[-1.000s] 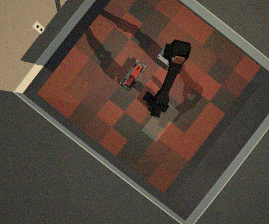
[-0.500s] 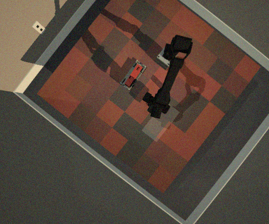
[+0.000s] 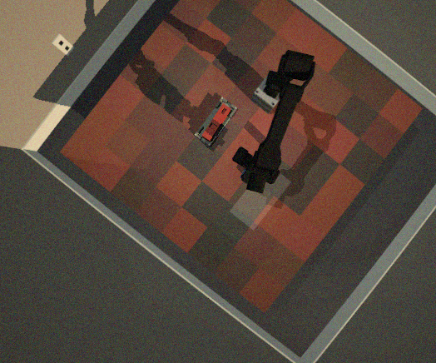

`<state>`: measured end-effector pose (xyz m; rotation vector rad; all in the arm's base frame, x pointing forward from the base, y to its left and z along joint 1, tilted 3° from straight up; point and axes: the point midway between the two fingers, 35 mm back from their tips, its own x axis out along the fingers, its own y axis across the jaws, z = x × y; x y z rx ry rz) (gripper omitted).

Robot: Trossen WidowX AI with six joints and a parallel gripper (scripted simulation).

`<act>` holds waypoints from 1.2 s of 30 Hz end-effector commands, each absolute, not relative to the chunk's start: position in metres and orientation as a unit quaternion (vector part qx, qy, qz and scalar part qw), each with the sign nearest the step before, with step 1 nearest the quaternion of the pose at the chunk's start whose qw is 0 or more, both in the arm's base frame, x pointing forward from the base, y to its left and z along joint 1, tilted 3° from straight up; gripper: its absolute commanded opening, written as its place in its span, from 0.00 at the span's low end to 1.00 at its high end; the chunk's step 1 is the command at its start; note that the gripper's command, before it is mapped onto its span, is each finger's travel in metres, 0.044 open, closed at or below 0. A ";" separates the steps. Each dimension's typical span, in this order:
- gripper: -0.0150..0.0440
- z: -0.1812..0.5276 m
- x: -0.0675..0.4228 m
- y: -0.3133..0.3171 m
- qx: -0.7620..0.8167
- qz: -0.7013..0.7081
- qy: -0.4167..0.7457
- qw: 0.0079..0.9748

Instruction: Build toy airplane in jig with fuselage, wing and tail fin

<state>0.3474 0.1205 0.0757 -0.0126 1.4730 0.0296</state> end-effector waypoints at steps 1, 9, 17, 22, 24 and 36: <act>0.25 0.091 0.346 0.120 -0.006 0.009 0.669 0.743; 0.25 0.115 0.338 0.118 -0.009 0.004 0.675 0.738; 0.25 0.122 0.336 0.113 -0.020 0.012 0.677 0.736; 0.25 0.119 0.339 0.097 -0.053 0.042 0.676 0.734; 0.25 0.118 0.340 0.090 -0.067 0.054 0.675 0.733; 0.25 0.111 0.342 0.051 -0.149 0.127 0.666 0.720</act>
